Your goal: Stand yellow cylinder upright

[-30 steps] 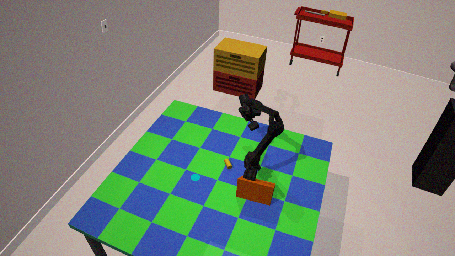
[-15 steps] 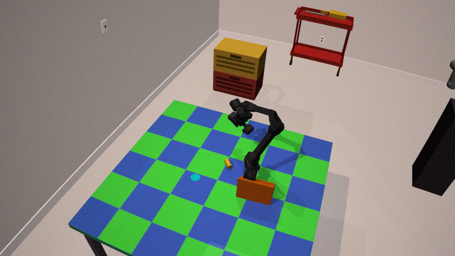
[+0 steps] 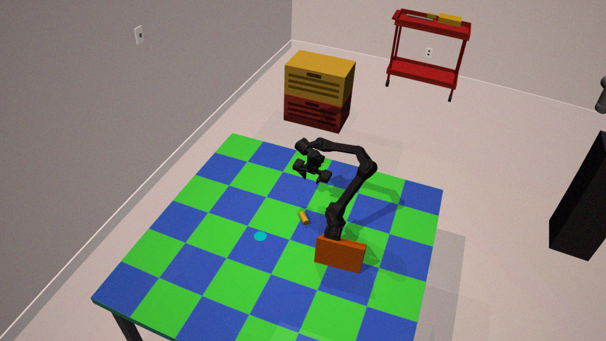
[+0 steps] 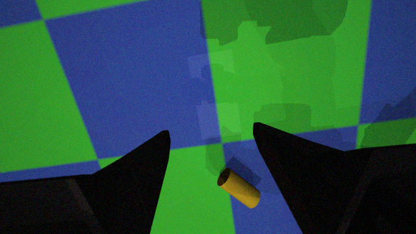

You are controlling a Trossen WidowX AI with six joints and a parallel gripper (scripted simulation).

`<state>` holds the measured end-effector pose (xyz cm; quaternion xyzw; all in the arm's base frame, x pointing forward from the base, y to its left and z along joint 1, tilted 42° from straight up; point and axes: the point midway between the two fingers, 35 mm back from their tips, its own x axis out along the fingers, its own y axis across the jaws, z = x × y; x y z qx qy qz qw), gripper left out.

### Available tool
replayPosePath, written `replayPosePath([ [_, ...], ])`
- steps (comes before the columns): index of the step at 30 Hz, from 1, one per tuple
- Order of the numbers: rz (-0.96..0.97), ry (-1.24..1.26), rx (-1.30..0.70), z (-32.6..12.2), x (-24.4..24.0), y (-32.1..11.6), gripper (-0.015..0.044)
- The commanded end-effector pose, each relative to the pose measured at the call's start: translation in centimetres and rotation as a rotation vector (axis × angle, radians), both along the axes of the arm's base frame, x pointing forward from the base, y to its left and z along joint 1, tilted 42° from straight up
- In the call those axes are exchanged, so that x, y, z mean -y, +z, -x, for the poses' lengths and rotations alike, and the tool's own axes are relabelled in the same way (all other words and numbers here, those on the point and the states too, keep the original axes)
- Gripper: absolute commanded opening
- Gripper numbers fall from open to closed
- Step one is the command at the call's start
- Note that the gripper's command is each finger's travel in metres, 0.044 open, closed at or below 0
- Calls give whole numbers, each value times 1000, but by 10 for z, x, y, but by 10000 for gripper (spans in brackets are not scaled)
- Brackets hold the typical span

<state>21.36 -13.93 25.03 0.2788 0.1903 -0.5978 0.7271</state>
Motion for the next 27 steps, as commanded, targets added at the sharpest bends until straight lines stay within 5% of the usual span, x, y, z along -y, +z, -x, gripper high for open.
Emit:
replayPosePath([
  [1,-14,57,-75,-2,-10,-13,309],
  [27,-21,457,-570,8,-81,-80,309],
])
